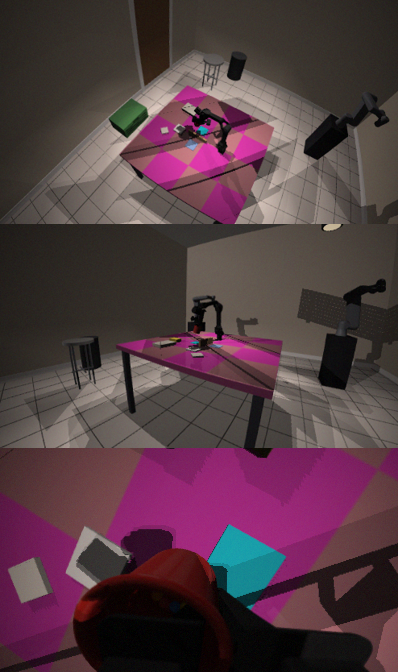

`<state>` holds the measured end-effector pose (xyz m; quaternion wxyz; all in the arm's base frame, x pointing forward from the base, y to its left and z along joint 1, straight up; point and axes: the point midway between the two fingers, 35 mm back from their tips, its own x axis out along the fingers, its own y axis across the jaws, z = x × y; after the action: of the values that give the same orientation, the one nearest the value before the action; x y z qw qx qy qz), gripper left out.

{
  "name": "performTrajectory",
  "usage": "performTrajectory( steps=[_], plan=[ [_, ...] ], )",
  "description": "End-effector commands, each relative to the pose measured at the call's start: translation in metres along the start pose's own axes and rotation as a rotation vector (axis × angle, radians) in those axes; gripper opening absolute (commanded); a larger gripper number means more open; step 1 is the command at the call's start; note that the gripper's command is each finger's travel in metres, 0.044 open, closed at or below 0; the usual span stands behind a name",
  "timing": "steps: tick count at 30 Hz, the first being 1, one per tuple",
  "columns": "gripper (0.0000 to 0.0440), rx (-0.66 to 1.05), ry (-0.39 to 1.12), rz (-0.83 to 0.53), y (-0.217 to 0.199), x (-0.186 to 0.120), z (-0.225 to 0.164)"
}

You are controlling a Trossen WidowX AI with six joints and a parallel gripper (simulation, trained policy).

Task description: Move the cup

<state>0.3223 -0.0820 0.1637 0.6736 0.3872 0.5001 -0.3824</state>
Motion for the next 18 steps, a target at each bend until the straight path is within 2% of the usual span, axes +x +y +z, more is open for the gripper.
performTrajectory(
  steps=[1, 18],
  plan=[
    [0.0, 0.014, -0.01, -0.008, -0.009, 0.01, 0.007],
    [0.0002, 0.058, -0.013, -0.031, -0.037, 0.052, 0.009]
  ],
)
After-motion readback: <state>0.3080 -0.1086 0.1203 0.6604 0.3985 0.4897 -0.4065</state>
